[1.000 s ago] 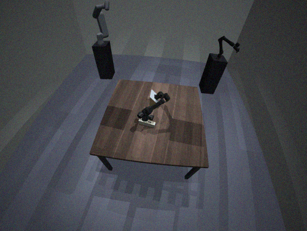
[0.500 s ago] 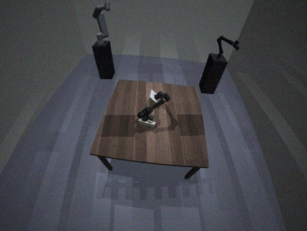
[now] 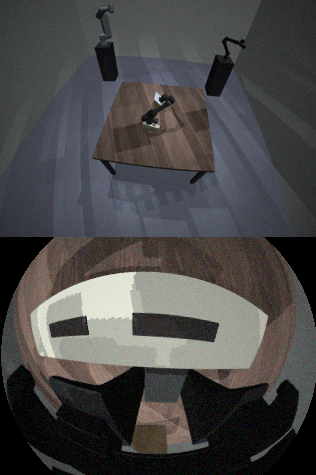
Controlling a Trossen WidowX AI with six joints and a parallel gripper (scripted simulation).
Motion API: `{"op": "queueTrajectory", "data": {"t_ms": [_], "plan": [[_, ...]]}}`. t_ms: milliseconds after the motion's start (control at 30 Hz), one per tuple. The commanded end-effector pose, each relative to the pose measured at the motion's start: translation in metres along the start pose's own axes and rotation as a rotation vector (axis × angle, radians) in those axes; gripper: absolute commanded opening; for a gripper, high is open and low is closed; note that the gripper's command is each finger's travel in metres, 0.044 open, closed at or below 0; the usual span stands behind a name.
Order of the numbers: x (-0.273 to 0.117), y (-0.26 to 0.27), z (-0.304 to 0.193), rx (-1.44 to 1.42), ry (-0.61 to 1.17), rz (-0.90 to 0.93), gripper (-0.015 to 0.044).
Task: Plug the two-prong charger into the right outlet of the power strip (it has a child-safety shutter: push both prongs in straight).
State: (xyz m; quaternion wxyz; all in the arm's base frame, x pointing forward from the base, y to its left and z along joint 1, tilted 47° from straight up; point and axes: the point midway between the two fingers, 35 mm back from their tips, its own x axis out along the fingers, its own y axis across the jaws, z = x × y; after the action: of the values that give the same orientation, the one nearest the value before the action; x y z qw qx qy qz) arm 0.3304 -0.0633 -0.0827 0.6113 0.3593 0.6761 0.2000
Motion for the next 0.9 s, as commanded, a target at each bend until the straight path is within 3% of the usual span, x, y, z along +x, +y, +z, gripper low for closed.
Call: {"op": "queueTrajectory", "data": {"t_ms": [0, 400, 867], "plan": [[-0.0001, -0.0003, 0.0008, -0.003, -0.003, -0.001, 0.0131], [-0.0001, -0.0003, 0.0007, -0.003, -0.003, -0.001, 0.0440], [0.0003, -0.0004, -0.0026, -0.006, -0.010, -0.001, 0.0440]]}}
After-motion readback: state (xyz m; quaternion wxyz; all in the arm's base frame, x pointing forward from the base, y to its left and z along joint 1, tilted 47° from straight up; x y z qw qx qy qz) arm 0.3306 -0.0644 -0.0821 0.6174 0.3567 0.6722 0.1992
